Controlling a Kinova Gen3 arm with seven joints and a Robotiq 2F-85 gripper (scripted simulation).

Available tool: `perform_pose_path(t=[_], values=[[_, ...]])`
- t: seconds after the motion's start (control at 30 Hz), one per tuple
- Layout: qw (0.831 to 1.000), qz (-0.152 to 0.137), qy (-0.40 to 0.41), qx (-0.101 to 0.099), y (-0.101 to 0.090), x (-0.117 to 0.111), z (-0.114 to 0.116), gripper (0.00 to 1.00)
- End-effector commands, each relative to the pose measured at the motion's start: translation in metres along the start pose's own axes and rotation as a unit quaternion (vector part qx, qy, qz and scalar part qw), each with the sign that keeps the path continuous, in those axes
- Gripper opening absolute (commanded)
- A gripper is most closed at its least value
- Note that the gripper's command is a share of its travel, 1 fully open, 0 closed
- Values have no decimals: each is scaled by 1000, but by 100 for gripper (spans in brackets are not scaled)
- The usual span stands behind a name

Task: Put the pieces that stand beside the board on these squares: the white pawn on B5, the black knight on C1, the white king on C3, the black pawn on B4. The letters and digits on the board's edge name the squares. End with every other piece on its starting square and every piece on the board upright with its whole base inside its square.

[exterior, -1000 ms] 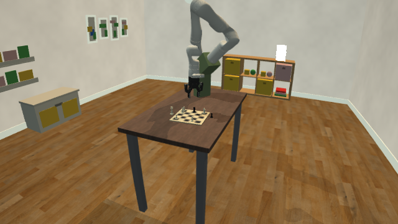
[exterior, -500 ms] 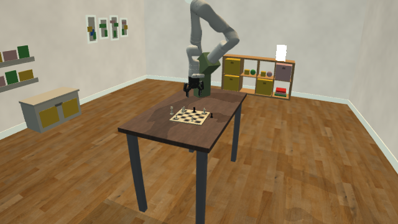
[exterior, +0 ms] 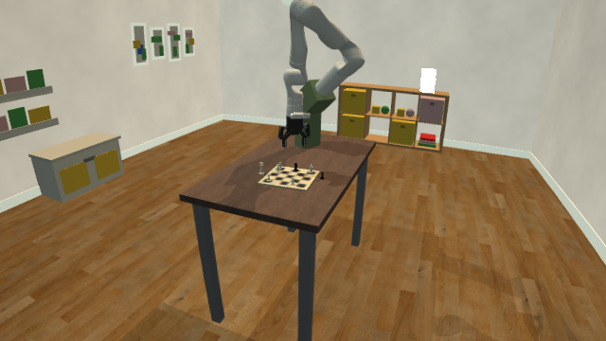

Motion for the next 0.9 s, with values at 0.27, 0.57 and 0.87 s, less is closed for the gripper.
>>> perform_pose_path(t=[0.27,0.57,0.87], values=[[992,-7,123,30,1,3,25,100],[967,-11,247,57,2,8,46,100],[886,-7,454,93,3,17,77,100]])
Point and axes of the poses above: the point where the finger pads meet when closed, its own y axis out along the fingers, its own z axis across the jaws, x = y × z, the point moved 9 cm from there along -y, back along the fingers, and after that the axes turned 15 degrees about y, right-handed, at the moved point
